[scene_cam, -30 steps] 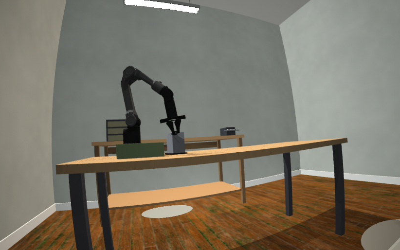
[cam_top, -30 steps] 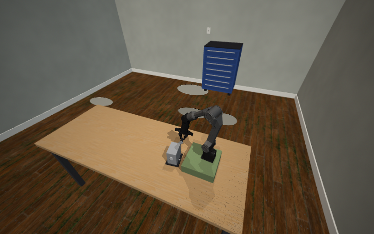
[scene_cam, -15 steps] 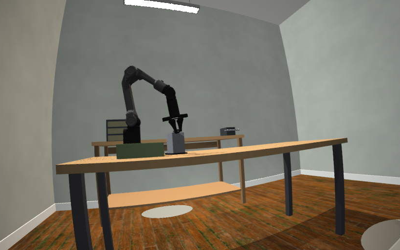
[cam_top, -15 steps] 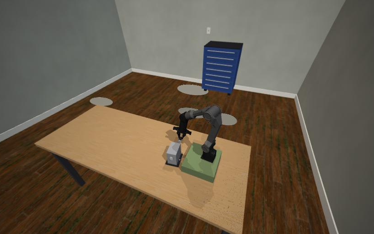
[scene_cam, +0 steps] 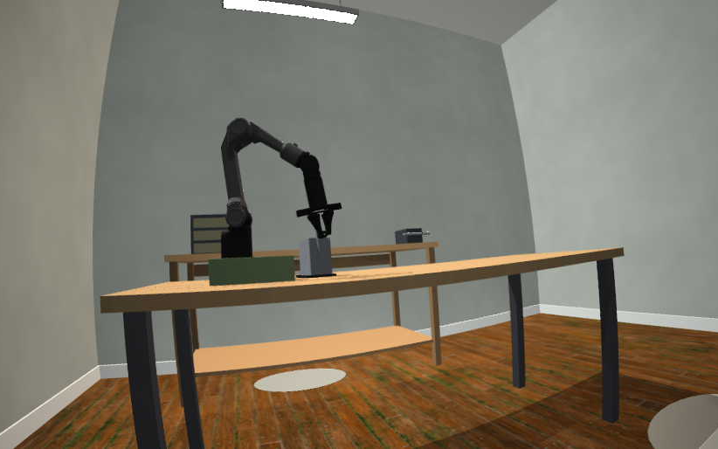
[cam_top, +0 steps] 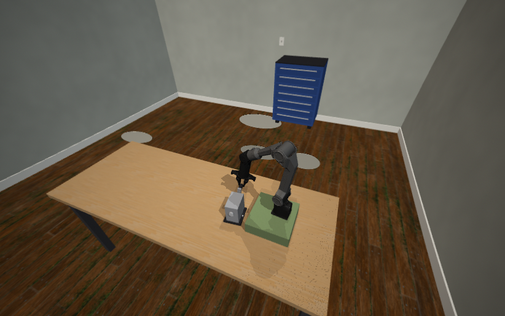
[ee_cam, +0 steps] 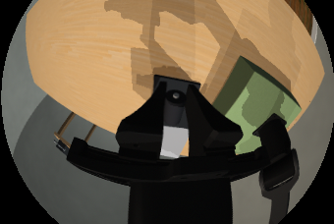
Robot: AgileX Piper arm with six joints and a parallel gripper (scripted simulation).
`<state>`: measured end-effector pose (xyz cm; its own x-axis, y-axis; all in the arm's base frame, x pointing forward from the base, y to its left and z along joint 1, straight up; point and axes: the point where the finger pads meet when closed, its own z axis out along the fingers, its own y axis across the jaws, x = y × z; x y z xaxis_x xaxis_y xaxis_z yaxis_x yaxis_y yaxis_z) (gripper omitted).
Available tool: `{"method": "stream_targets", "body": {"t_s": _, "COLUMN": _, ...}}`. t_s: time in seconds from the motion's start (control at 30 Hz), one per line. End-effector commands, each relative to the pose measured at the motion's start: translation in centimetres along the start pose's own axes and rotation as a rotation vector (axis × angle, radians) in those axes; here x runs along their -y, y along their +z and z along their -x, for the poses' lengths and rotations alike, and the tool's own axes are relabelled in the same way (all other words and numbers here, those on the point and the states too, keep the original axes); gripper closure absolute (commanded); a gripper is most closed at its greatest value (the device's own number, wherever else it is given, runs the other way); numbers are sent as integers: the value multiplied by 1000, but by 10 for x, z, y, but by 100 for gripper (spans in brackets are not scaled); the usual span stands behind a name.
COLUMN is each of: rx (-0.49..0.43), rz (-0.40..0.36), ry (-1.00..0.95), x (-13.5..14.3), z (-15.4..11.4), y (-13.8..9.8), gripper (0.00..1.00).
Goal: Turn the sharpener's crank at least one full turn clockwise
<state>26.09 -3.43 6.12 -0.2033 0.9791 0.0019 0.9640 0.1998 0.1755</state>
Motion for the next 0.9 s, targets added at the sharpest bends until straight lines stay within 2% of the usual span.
{"method": "stream_targets", "body": {"t_s": 0.0, "rx": 0, "rz": 1, "ry": 0, "x": -4, "z": 0, "y": 0, "gripper": 80}}
{"method": "stream_targets", "body": {"t_s": 0.4, "rx": 1, "rz": 3, "ry": 0, "x": -16, "z": 0, "y": 3, "gripper": 80}}
{"method": "stream_targets", "body": {"t_s": 0.87, "rx": 1, "rz": 2, "ry": 1, "x": -13, "z": 0, "y": 2, "gripper": 80}}
